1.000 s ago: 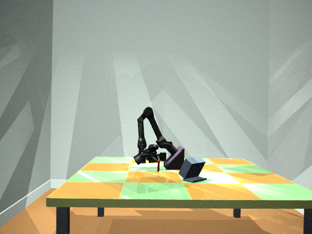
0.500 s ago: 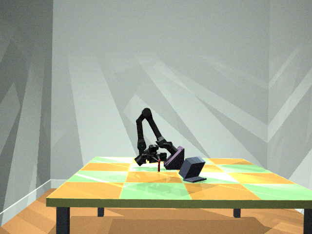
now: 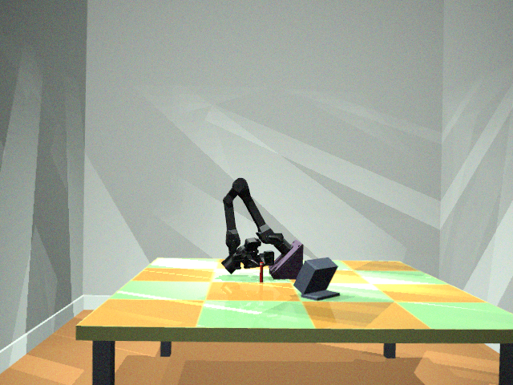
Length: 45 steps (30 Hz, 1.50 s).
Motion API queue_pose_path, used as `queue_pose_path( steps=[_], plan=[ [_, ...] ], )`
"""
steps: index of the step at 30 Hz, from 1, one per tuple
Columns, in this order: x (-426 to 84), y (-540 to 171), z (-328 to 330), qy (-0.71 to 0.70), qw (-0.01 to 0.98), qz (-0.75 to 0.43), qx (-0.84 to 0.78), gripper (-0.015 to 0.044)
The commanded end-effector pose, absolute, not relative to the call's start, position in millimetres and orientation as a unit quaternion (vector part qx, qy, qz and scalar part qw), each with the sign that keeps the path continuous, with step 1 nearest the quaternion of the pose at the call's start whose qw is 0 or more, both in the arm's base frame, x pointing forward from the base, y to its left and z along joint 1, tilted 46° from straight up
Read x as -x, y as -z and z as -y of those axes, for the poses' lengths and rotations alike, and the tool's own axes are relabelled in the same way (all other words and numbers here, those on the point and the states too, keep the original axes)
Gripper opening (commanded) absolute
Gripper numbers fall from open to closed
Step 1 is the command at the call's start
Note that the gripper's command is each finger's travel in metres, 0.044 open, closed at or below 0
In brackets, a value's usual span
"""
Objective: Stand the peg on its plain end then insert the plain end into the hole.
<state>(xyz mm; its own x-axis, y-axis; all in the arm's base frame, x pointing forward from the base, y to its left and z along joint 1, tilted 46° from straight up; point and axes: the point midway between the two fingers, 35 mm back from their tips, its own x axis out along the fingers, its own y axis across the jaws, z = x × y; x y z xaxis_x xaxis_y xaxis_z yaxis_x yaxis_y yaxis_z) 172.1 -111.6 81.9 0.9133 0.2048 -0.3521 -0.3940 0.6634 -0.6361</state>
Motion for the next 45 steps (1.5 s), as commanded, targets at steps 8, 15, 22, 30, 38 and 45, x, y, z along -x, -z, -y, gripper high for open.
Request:
queue_pose_path(
  steps=[8, 15, 22, 30, 38, 45],
  plan=[
    [-172.1, -81.9, 111.5, -0.166, 0.903, -0.126, 0.375, 0.013],
    [-172.1, -81.9, 111.5, -0.166, 0.903, -0.126, 0.375, 0.013],
    [-172.1, -81.9, 111.5, -0.166, 0.903, -0.126, 0.375, 0.0287],
    [-172.1, -81.9, 111.5, -0.166, 0.903, -0.126, 0.375, 0.044],
    [-179.4, -102.6, 99.6, -0.181, 0.898, -0.14, 0.376, 0.044],
    [-185.6, -143.7, 65.2, -0.189, 0.892, -0.154, 0.382, 0.044]
  ],
)
